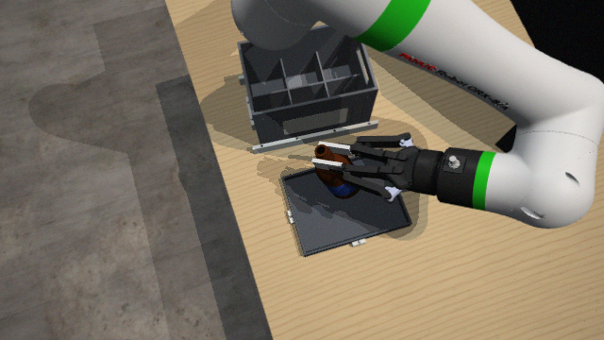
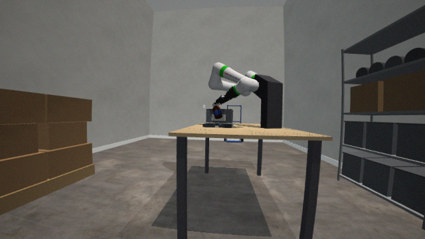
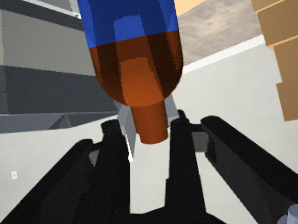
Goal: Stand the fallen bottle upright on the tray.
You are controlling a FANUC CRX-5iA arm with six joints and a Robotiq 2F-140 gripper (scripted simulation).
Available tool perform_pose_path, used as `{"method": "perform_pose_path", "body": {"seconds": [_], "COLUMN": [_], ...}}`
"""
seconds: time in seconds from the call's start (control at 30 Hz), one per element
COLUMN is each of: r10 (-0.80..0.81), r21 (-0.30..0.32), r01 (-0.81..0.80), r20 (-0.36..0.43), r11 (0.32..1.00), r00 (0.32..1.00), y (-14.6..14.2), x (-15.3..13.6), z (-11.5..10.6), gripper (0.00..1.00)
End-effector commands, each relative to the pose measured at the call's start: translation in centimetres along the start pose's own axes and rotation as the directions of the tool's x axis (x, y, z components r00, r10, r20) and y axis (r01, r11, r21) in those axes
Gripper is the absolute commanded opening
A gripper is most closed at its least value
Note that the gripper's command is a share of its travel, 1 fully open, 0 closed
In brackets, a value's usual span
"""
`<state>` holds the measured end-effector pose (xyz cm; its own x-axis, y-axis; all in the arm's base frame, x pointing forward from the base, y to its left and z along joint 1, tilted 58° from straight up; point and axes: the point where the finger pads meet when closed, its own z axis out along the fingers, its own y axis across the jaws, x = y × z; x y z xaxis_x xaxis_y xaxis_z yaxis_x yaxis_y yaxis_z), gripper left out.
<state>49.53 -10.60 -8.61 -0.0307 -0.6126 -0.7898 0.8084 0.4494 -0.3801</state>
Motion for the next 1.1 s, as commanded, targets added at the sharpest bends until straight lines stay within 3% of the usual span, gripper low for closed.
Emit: {"method": "perform_pose_path", "body": {"seconds": [0.0,1.07], "r10": [0.0,0.001], "r21": [-0.001,-0.003], "r01": [0.0,0.0], "r20": [0.029,0.071], "r11": [1.0,1.0], "r00": [1.0,0.997], "y": [0.0,-0.01], "x": [0.05,0.15], "z": [-0.06,-0.23], "gripper": [0.0,0.0]}}
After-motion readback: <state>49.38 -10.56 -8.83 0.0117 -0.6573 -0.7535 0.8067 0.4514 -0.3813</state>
